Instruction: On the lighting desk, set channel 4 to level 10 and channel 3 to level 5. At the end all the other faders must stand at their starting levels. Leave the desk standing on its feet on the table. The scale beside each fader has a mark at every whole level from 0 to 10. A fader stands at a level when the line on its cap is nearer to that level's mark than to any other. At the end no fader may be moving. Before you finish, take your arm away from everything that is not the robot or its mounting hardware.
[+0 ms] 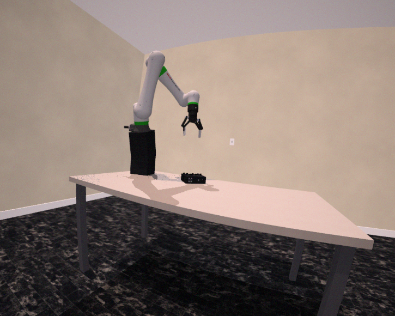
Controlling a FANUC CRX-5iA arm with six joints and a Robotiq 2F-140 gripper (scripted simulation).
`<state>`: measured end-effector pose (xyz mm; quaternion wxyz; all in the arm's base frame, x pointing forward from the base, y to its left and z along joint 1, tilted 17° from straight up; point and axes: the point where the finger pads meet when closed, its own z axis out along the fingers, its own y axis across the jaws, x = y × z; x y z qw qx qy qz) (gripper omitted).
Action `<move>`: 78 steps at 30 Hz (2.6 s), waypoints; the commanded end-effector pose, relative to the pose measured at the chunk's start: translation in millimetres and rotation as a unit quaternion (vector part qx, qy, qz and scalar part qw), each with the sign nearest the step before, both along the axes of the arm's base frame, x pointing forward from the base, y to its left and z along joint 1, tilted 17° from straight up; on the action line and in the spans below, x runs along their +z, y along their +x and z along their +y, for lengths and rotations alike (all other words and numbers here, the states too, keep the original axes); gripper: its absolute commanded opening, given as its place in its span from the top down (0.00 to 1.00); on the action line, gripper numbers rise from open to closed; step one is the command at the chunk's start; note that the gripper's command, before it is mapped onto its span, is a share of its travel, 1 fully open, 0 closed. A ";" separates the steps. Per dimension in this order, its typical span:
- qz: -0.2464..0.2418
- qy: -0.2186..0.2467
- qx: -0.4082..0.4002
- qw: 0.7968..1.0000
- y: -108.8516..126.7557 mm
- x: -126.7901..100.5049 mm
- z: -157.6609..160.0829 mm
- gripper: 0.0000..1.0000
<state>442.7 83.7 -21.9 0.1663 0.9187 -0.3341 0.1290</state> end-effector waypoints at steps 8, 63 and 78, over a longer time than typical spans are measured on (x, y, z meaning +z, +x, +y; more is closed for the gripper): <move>0.000 0.000 0.000 1.000 0.1 0.1 0.1 0.00; 0.249 -0.055 0.589 0.767 62.9 -132.4 -103.5 0.00; 0.325 -0.047 0.826 0.458 66.2 -150.1 -118.7 0.00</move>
